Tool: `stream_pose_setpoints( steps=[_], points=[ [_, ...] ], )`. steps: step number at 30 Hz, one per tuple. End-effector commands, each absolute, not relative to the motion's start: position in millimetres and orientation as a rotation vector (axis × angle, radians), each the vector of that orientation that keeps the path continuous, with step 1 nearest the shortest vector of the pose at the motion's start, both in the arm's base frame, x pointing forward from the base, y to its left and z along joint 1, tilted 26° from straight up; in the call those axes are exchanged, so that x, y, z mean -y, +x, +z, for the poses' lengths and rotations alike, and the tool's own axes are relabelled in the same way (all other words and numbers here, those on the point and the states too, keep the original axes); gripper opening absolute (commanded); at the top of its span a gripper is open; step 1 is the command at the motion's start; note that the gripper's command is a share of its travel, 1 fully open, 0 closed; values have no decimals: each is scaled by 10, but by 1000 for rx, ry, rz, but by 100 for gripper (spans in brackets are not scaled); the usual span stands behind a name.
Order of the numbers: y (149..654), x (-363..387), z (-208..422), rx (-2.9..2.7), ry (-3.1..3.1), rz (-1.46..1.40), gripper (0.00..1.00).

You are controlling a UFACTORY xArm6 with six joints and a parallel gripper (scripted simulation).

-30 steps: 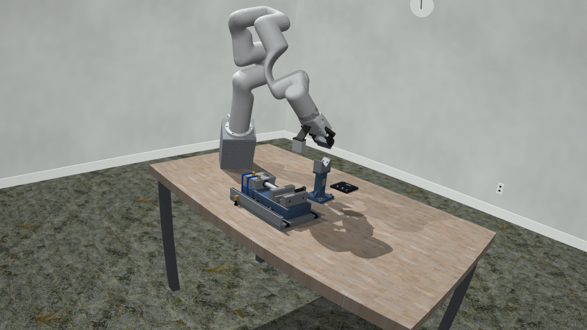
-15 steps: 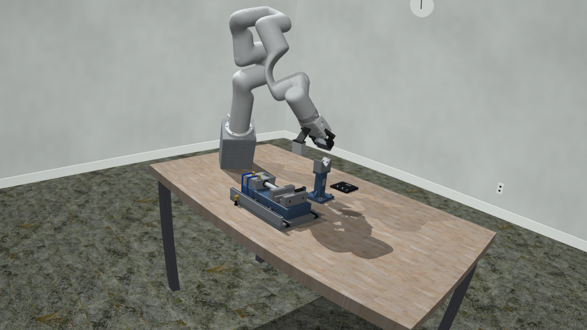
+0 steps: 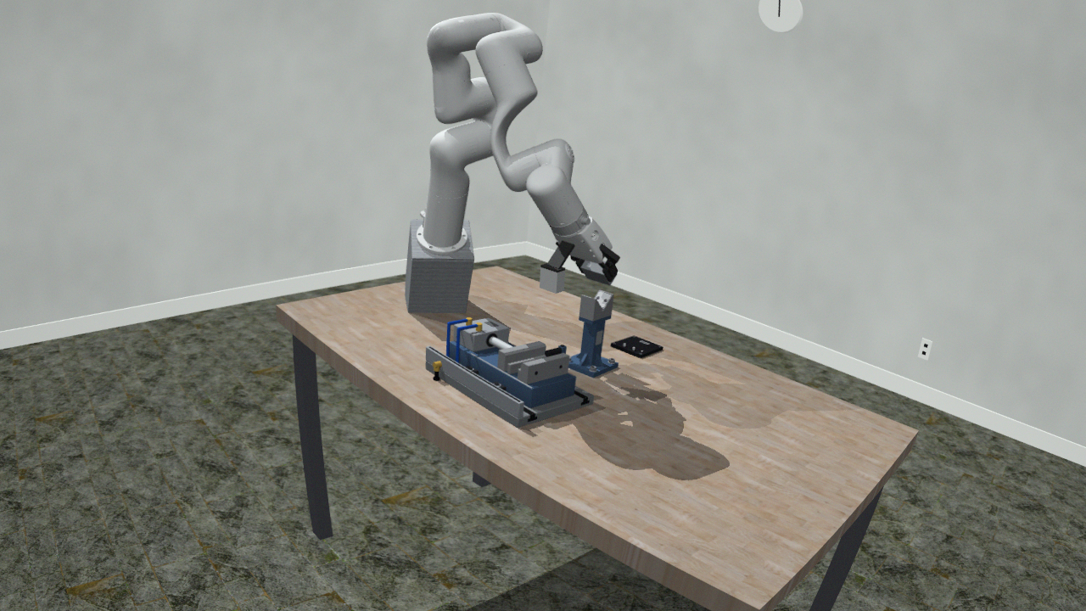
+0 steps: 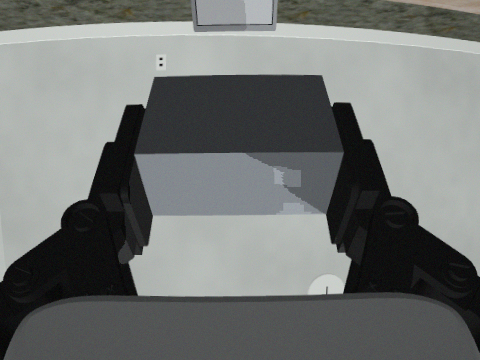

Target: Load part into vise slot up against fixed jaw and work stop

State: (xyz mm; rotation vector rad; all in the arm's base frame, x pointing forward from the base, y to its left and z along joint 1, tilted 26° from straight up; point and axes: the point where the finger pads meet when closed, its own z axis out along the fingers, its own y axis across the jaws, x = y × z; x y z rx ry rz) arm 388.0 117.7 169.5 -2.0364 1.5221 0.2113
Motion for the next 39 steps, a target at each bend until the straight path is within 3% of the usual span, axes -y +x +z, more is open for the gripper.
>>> stream_pose_setpoints(
  steps=[1, 39],
  points=[
    [3900, -1172, 1676, -1520, -2036, 209, 0],
    [4043, -1096, 1343, -1520, -2036, 209, 0]
  ],
)
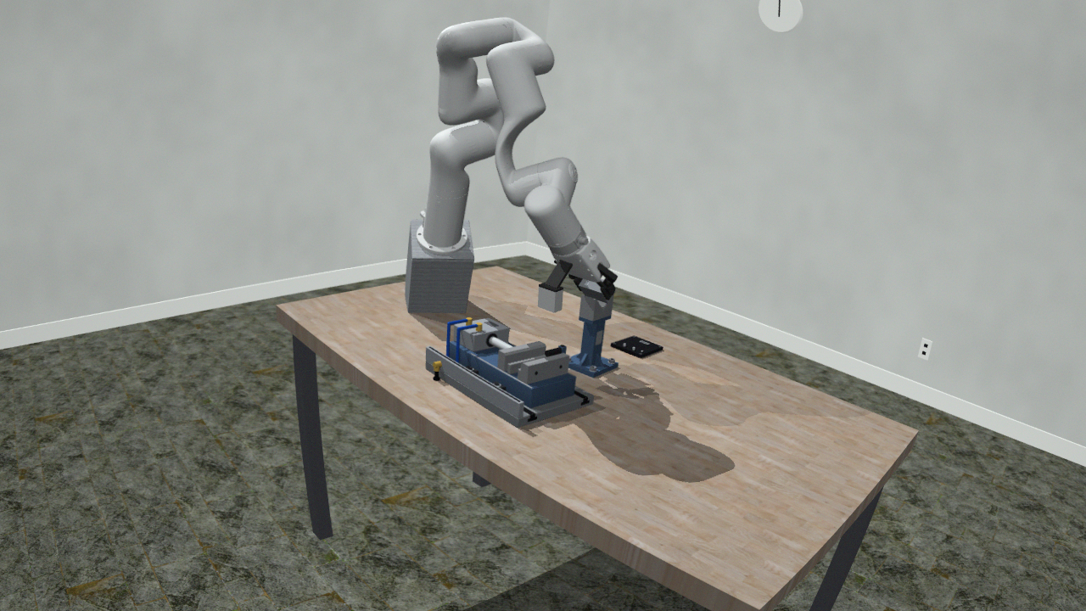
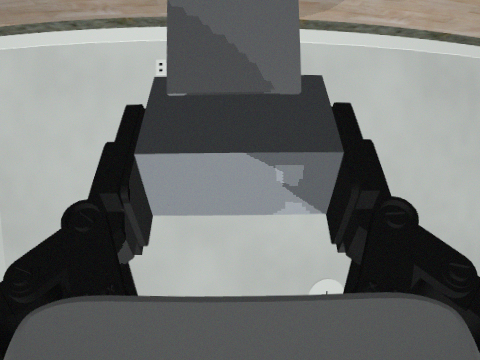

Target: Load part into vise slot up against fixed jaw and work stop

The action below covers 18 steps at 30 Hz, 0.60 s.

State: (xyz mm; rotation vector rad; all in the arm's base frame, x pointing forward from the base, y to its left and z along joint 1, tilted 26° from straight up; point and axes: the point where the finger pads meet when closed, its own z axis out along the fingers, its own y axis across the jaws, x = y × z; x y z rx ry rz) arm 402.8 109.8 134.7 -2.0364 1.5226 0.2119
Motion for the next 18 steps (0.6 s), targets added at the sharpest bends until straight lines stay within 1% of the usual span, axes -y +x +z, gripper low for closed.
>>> stream_pose_setpoints(
  steps=[1, 18],
  points=[
    [4047, -1095, 1336, -1520, -2036, 209, 0],
    [4081, -1076, 1256, -1520, -2036, 209, 0]
  ],
)
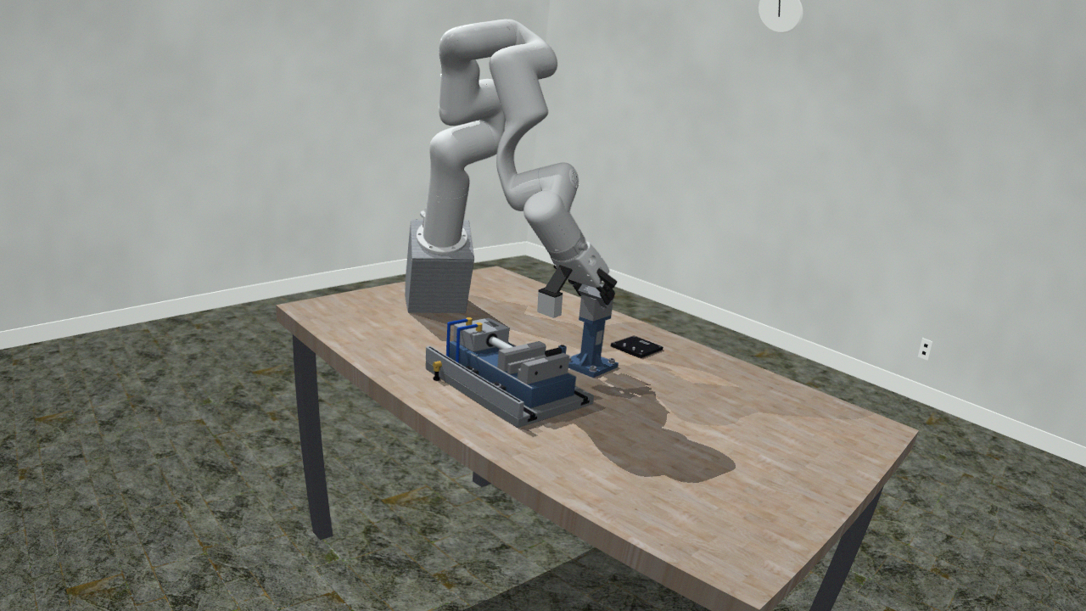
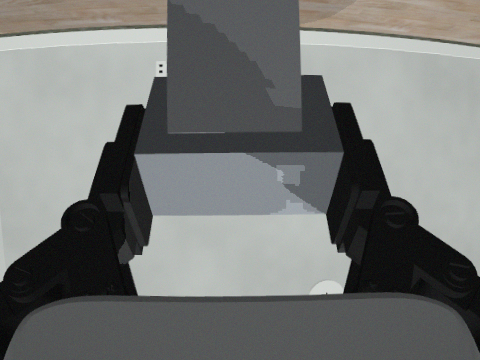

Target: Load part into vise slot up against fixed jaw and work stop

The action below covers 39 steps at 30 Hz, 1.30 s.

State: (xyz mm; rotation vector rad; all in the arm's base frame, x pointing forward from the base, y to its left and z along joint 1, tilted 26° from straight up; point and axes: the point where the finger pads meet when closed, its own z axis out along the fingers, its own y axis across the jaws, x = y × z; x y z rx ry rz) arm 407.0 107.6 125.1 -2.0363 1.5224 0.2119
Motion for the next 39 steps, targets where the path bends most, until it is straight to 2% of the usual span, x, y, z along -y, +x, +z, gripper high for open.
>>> stream_pose_setpoints(
  steps=[1, 34, 35, 39],
  points=[
    [4083, -1076, 1252, -1520, -2036, 209, 0],
    [4093, -1070, 1229, -1520, -2036, 209, 0],
    [4093, -1070, 1229, -1520, -2036, 209, 89],
    [4093, -1070, 1229, -1520, -2036, 209, 89]
  ],
)
